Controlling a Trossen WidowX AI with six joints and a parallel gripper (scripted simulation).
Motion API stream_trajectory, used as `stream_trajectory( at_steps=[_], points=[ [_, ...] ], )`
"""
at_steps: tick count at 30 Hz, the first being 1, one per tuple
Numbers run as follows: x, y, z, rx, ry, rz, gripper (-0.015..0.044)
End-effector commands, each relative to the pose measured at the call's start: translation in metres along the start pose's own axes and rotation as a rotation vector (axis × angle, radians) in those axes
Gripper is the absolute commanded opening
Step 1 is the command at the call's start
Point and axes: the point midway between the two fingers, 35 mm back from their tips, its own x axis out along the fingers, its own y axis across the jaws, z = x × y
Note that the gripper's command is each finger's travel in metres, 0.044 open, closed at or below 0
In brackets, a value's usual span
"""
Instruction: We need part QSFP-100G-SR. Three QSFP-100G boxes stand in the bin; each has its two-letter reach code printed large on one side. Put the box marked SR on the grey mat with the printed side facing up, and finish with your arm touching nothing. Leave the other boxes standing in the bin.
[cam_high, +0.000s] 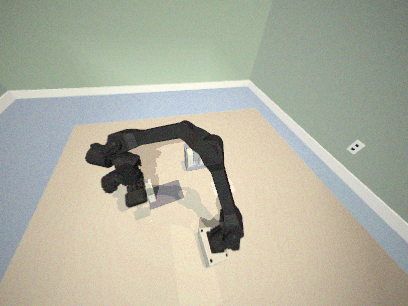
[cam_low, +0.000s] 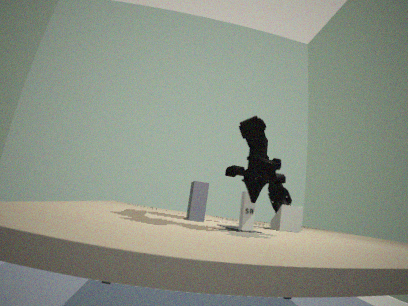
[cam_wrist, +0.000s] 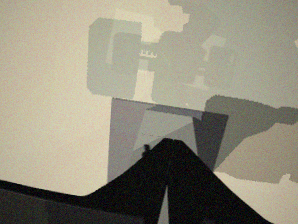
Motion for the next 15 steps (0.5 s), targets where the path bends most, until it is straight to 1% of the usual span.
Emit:
stream_trajectory(
  at_steps=[1,15],
  points=[
    [0.003,0.0,-0.003,-0.004,0.004,-0.002,0.0],
    [0.003,0.0,-0.026,-0.004,0.006,-0.002,0.0]
  ],
)
